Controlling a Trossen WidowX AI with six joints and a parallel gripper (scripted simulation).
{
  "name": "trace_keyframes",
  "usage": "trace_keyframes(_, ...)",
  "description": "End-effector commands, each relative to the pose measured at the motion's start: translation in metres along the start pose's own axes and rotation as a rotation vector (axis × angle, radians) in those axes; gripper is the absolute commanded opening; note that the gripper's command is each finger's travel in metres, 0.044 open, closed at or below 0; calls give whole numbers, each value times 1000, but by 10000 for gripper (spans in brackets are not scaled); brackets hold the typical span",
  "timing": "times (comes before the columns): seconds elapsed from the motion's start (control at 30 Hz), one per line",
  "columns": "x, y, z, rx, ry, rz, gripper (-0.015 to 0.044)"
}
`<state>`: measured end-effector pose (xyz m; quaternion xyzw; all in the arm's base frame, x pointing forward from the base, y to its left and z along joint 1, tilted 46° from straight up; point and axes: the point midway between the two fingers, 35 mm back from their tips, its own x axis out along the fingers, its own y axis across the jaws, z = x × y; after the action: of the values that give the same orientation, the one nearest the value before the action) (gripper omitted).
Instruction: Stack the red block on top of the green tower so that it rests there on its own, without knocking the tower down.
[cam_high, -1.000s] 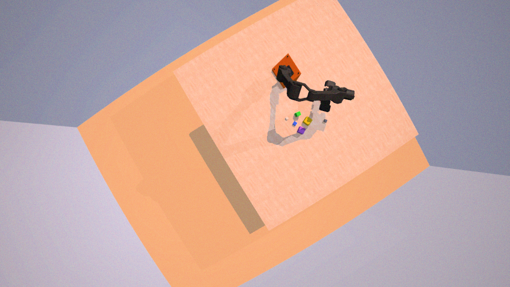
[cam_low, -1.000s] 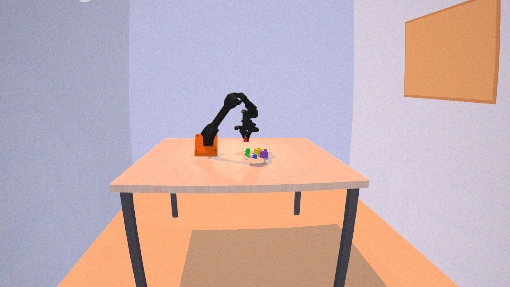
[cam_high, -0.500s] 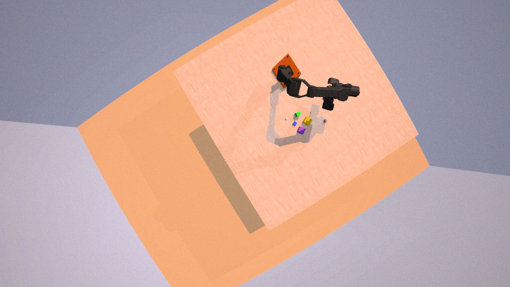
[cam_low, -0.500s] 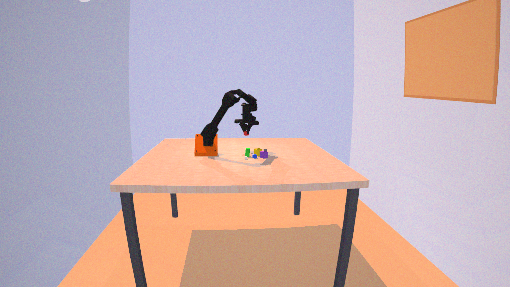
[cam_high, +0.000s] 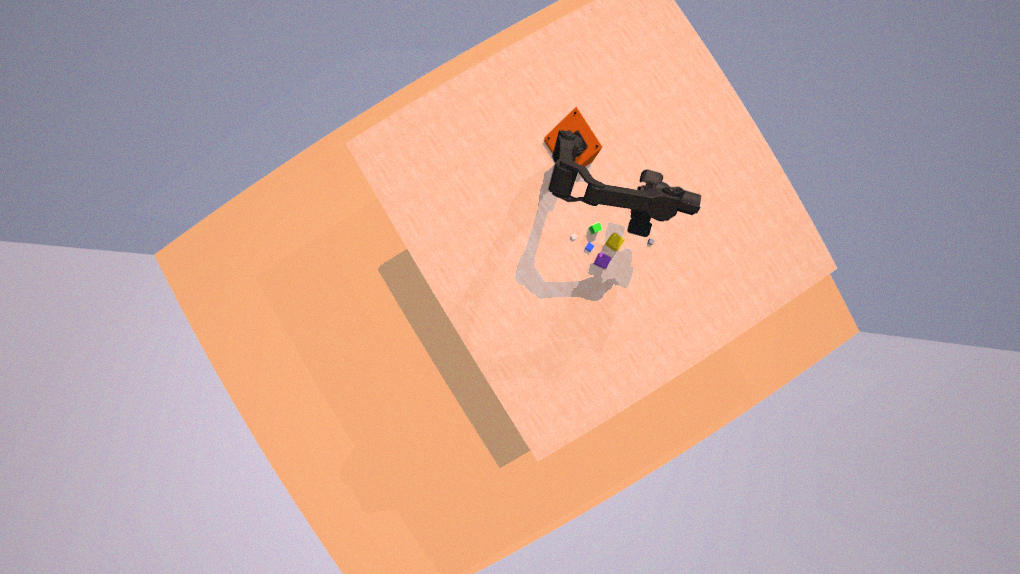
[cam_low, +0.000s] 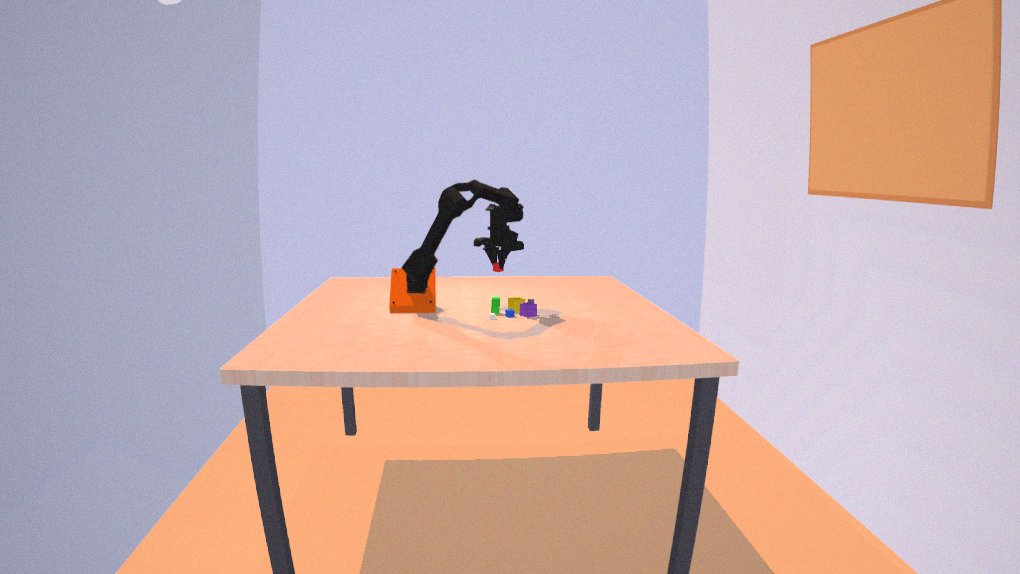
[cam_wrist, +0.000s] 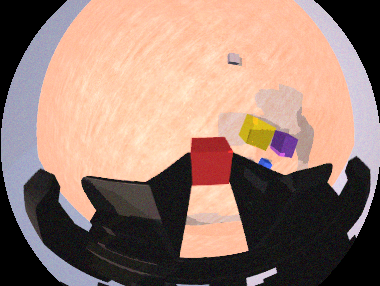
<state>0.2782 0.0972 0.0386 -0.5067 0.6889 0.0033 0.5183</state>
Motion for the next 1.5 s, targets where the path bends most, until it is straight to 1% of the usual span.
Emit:
trace_keyframes(0.0,0,-13,-15,-9,2,-4,0)
trace_keyframes(0.53,4,-70,-84,-4,24,-14,0)
trace_keyframes(0.67,7,-71,-85,-4,25,-14,0)
trace_keyframes(0.9,36,-71,-86,-4,25,-15,0)
trace_keyframes(1.13,40,-68,-88,-4,25,-15,0)
trace_keyframes(1.37,65,-68,-89,-3,26,-16,0)
trace_keyframes(1.47,68,-69,-89,-3,26,-16,0)
